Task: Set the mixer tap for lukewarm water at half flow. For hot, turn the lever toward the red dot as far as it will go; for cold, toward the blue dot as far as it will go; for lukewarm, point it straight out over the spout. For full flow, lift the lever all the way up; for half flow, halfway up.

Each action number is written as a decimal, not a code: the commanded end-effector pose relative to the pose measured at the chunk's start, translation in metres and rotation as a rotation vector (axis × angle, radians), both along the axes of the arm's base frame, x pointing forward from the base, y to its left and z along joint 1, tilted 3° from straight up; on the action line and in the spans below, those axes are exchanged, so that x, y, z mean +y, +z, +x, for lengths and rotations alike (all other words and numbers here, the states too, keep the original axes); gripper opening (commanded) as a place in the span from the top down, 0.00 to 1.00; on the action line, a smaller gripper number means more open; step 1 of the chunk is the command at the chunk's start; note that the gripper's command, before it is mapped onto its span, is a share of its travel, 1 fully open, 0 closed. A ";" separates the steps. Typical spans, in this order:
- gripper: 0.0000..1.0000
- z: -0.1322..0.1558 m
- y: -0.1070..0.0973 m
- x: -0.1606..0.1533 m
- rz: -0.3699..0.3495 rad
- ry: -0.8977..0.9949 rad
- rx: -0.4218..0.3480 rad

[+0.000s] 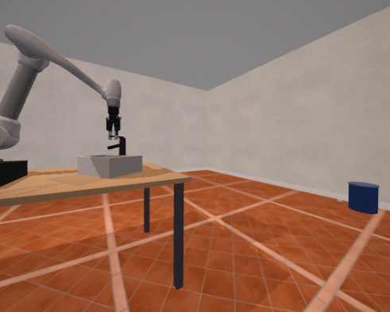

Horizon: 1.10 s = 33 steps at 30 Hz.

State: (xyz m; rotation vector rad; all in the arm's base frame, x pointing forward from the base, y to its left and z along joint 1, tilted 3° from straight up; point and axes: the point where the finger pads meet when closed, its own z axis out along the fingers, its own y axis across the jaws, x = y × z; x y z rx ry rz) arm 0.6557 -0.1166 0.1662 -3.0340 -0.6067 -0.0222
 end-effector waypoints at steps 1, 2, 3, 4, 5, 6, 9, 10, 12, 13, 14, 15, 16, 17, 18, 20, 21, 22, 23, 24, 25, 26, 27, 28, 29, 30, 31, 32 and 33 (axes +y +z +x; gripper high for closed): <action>0.62 0.000 0.003 0.000 0.000 0.000 0.000; 0.62 0.000 0.005 0.000 0.000 0.000 0.000; 0.62 0.000 0.007 0.000 0.000 0.000 0.000; 0.62 0.000 0.009 0.000 0.000 0.000 0.000; 0.62 0.000 0.011 -0.001 0.000 0.000 0.000; 0.62 0.000 0.014 -0.001 0.000 0.000 0.000; 0.62 0.000 0.016 -0.001 0.000 0.000 0.000; 0.62 0.000 0.019 -0.001 0.000 0.000 0.000; 0.62 0.000 0.024 -0.001 0.000 0.000 0.000; 0.62 0.000 0.027 -0.001 0.000 0.000 0.000; 0.62 0.000 0.030 -0.001 0.000 0.000 0.000; 0.62 0.000 0.033 -0.002 0.000 0.000 0.000; 0.62 0.000 0.036 -0.002 0.000 0.000 0.000; 0.62 0.000 0.039 -0.002 0.000 0.000 0.000; 0.62 0.000 0.041 -0.002 0.000 0.000 0.000; 0.62 0.000 0.047 -0.002 0.000 0.000 0.000; 0.62 0.000 0.049 -0.002 0.000 0.000 0.000; 0.62 0.000 0.052 -0.003 0.000 0.000 0.000; 0.62 0.000 0.054 -0.003 0.000 0.000 0.000; 0.62 0.000 0.054 -0.003 0.000 0.000 0.000; 0.62 0.000 0.054 -0.003 0.000 0.000 0.000; 0.62 0.000 0.056 -0.003 0.000 0.000 0.000; 0.62 0.000 0.058 -0.003 0.000 0.000 0.000; 0.62 0.000 0.060 -0.003 0.000 0.000 0.000; 0.62 0.000 0.061 -0.003 0.000 0.000 0.000; 0.62 0.000 0.062 -0.003 0.000 0.000 0.000; 0.62 0.000 0.063 -0.003 0.000 0.000 0.000; 0.62 0.000 0.064 -0.003 0.000 0.000 0.000; 0.62 0.000 0.065 -0.003 0.000 0.000 0.000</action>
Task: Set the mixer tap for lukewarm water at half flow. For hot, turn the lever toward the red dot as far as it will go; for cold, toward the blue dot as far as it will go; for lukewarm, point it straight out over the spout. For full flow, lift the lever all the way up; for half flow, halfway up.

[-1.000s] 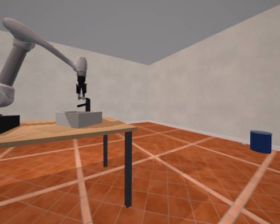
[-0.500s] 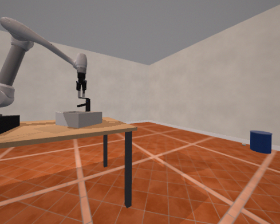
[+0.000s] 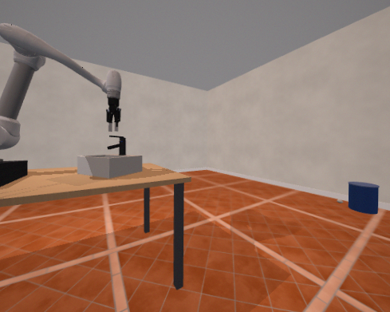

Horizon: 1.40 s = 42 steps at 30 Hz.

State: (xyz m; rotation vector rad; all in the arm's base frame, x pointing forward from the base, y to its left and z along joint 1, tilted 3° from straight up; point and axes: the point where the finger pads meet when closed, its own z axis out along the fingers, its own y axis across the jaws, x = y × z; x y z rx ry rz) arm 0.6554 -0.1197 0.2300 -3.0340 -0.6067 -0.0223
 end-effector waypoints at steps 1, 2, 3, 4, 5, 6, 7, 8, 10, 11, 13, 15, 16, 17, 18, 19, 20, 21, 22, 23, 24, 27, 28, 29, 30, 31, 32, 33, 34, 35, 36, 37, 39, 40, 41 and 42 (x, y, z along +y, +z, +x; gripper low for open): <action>0.62 0.000 0.002 0.000 0.000 0.000 0.000; 0.62 0.000 0.002 0.000 0.000 0.000 0.000; 0.62 0.000 0.002 0.000 0.000 0.000 0.000; 0.62 0.000 0.003 0.000 0.000 0.000 0.000; 0.62 0.000 0.003 0.000 0.000 0.000 0.000; 0.62 0.000 0.003 0.000 0.000 0.000 0.000; 1.00 0.000 0.003 0.000 0.000 0.000 0.000; 1.00 0.000 0.003 0.000 0.000 0.000 0.000; 1.00 0.000 0.003 0.000 0.000 0.000 0.000; 1.00 0.000 0.003 0.000 0.000 0.000 0.000; 1.00 0.000 0.003 0.000 0.000 0.000 0.000; 1.00 0.000 0.003 0.000 0.000 0.000 0.000; 1.00 0.000 0.003 0.000 0.000 0.000 0.000; 1.00 0.000 0.003 0.000 0.000 0.000 0.000; 1.00 0.000 0.003 0.000 0.000 0.000 0.000; 1.00 0.000 0.003 0.000 0.000 0.000 0.000; 1.00 0.000 0.003 0.000 0.000 0.000 0.000; 1.00 0.000 0.003 0.000 0.000 0.000 0.000; 1.00 0.000 0.003 0.000 0.000 0.000 0.000; 1.00 0.000 0.003 0.000 0.000 0.000 0.000; 1.00 0.000 0.003 0.000 0.000 0.000 0.000; 1.00 0.000 0.003 0.000 0.000 0.000 0.000; 1.00 0.000 0.003 0.000 0.000 0.000 0.000; 1.00 0.000 0.003 0.000 0.000 0.000 0.000; 1.00 0.000 0.003 0.000 0.000 0.000 0.000; 1.00 0.000 0.003 0.000 0.000 0.000 0.000; 1.00 0.000 0.003 0.000 0.000 0.000 0.000; 1.00 0.000 0.003 0.000 0.000 0.000 0.000; 1.00 0.000 0.003 0.000 0.000 0.000 0.000; 1.00 0.000 0.003 0.000 0.000 0.000 0.000; 1.00 0.000 0.003 0.000 0.000 0.000 0.000; 1.00 0.000 0.003 0.000 0.000 0.000 0.000; 1.00 0.000 0.003 0.000 0.000 0.000 0.000; 1.00 0.000 0.003 0.000 0.000 0.000 0.000; 1.00 0.000 0.003 0.000 0.000 0.000 0.000; 1.00 0.000 0.003 0.000 0.000 0.000 0.000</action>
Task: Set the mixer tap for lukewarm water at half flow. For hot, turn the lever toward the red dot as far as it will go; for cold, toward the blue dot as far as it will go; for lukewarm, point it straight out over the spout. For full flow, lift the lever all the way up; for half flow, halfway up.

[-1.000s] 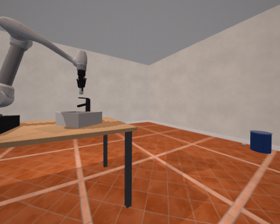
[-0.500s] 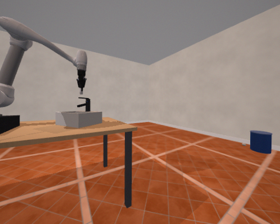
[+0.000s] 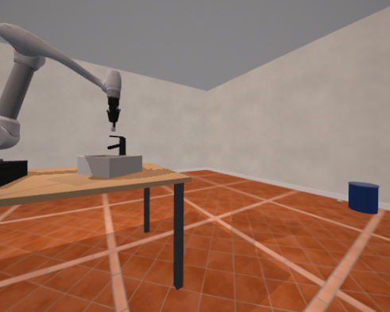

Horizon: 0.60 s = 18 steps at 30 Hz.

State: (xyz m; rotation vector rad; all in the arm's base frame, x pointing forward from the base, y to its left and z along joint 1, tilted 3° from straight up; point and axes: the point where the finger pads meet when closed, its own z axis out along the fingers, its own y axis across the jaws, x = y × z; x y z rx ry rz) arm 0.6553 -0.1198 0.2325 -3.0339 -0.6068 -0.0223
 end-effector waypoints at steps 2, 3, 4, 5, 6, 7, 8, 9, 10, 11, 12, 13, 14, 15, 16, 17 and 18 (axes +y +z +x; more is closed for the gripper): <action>1.00 0.000 0.000 0.000 0.000 0.001 0.000; 1.00 0.000 0.000 0.000 0.000 0.004 0.000; 1.00 0.000 0.000 0.000 0.000 0.010 -0.001; 1.00 0.000 0.000 0.000 0.000 0.019 -0.001; 1.00 0.000 0.000 0.000 0.000 0.033 -0.002; 1.00 0.000 0.001 0.000 0.000 0.050 -0.003; 1.00 0.000 0.001 0.000 0.000 0.073 -0.004; 1.00 0.000 0.001 0.000 0.000 0.101 -0.005; 1.00 0.000 0.001 0.000 0.000 0.134 -0.007; 1.00 0.000 0.002 0.000 -0.001 0.173 -0.009; 1.00 0.000 0.002 0.000 -0.001 0.218 -0.011; 1.00 0.000 0.003 0.000 -0.001 0.268 -0.013; 1.00 0.000 0.003 0.000 -0.001 0.325 -0.016; 1.00 0.000 0.004 0.000 -0.002 0.386 -0.019; 1.00 0.000 0.005 0.000 -0.002 0.454 -0.023; 1.00 0.000 0.005 0.000 -0.002 0.454 -0.023; 1.00 0.000 0.005 0.000 -0.002 0.454 -0.023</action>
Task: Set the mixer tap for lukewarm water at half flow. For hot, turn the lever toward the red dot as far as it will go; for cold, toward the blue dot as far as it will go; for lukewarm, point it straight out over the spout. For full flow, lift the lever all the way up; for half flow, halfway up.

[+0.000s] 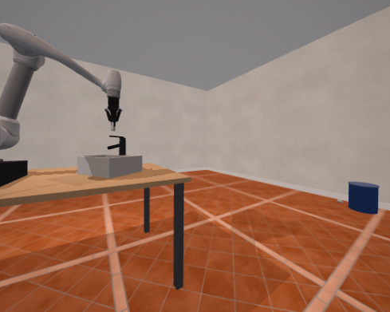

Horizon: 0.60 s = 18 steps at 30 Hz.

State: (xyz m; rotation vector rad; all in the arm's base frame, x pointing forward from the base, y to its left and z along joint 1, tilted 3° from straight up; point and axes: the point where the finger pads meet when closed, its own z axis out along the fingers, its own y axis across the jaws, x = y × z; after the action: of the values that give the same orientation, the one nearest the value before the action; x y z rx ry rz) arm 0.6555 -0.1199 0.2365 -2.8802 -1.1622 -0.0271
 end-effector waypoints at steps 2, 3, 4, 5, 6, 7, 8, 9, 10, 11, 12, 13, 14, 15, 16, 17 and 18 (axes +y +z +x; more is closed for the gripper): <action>1.00 0.000 0.002 0.000 0.009 0.232 -0.012; 1.00 0.000 0.003 0.000 0.009 0.314 -0.016; 1.00 0.000 0.004 0.000 0.008 0.393 -0.020; 1.00 0.000 0.005 0.000 0.007 0.444 -0.021; 1.00 0.000 0.006 0.000 0.005 0.499 -0.024; 1.00 0.000 0.007 0.000 0.004 0.557 -0.026; 1.00 0.000 0.008 0.000 0.002 0.616 -0.028; 1.00 0.000 0.009 0.000 -0.001 0.675 -0.030; 1.00 0.000 0.010 0.000 -0.003 0.733 -0.031; 1.00 0.000 0.011 0.000 -0.005 0.791 -0.033; 1.00 0.000 0.012 0.000 -0.007 0.849 -0.034; 1.00 0.000 0.013 -0.001 -0.009 0.908 -0.036; 1.00 0.000 0.015 -0.001 -0.011 0.966 -0.037; 1.00 0.000 0.016 -0.001 -0.014 1.024 -0.038; 1.00 0.000 0.016 -0.001 -0.014 1.024 -0.038; 1.00 0.000 0.016 -0.001 -0.014 1.024 -0.038; 1.00 0.000 0.017 -0.001 -0.017 1.192 -0.043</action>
State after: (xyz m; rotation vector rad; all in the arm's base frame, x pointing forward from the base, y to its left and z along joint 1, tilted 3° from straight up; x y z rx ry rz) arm 0.6556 -0.1205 0.2511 -2.0421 -2.3805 -0.0169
